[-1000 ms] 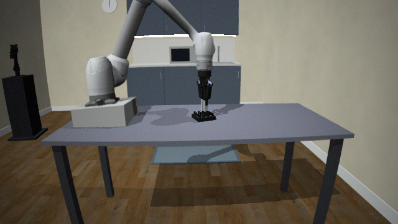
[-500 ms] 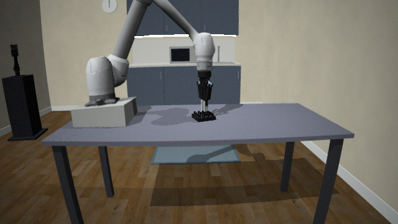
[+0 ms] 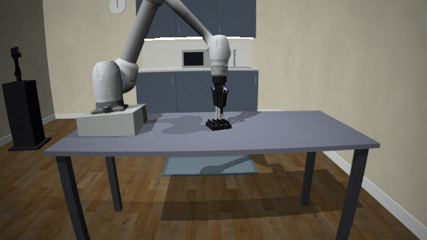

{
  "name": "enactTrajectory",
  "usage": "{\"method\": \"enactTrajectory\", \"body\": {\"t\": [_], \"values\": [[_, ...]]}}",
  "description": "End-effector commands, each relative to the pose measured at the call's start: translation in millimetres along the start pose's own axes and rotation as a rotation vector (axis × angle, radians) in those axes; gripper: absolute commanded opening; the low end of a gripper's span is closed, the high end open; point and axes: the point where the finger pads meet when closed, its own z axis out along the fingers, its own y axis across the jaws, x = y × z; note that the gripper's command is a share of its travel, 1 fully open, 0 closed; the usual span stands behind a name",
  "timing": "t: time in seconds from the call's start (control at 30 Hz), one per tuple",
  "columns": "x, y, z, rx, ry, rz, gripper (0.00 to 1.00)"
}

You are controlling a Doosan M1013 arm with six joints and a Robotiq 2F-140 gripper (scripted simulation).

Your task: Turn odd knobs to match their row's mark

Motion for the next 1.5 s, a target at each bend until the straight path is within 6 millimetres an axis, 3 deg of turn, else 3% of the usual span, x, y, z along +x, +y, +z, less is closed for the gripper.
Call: {"method": "enactTrajectory", "body": {"t": [0.0, 1.47], "values": [[0.0, 0.0, -0.1, 0.0, 0.0, 0.0, 0.12], [0.0, 0.0, 13.6, 0.0, 0.0, 0.0, 0.12]]}}
